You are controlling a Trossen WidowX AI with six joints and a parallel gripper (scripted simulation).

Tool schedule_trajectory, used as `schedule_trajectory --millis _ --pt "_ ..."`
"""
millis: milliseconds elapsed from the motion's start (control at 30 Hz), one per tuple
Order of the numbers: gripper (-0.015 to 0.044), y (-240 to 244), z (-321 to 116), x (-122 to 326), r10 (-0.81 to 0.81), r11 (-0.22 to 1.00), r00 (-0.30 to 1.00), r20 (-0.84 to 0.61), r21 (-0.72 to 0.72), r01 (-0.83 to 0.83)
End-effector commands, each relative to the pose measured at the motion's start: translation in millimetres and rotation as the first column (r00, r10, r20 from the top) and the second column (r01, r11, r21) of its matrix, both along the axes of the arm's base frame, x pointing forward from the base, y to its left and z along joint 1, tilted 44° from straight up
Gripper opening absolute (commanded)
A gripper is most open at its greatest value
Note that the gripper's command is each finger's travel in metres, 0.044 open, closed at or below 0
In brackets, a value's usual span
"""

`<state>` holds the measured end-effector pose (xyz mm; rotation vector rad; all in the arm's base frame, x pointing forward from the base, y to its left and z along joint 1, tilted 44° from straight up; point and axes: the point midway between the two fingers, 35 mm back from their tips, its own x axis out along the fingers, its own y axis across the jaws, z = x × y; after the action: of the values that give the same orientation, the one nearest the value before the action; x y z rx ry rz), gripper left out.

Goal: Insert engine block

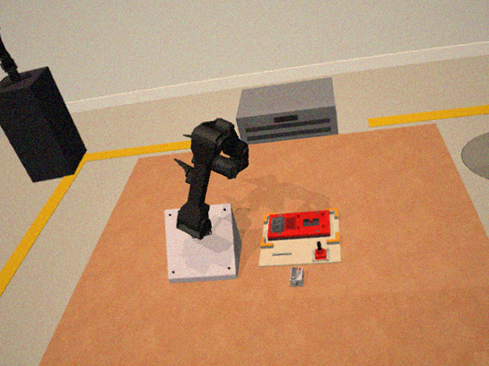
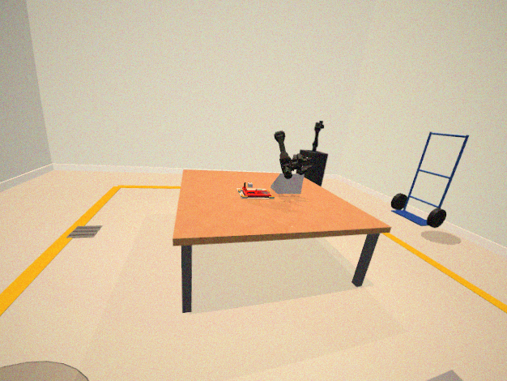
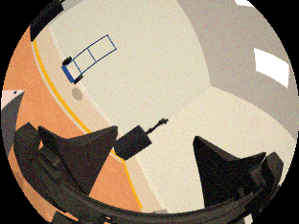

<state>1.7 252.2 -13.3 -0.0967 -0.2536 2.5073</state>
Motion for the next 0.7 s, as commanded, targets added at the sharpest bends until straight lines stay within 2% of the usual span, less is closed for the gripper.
schedule_trajectory --millis 0,33,667 --pt "0.0426 0.0 0.0 0.0 0.0 1.0 1.0 0.0 0.0 0.0" --pt "0.044 -0.2 0.0 0.3 0.002 1.0 1.0 0.001 -0.002 -0.002" --pt "0.044 -27.6 -10.2 37.7 0.154 0.965 0.979 0.131 -0.231 -0.121"
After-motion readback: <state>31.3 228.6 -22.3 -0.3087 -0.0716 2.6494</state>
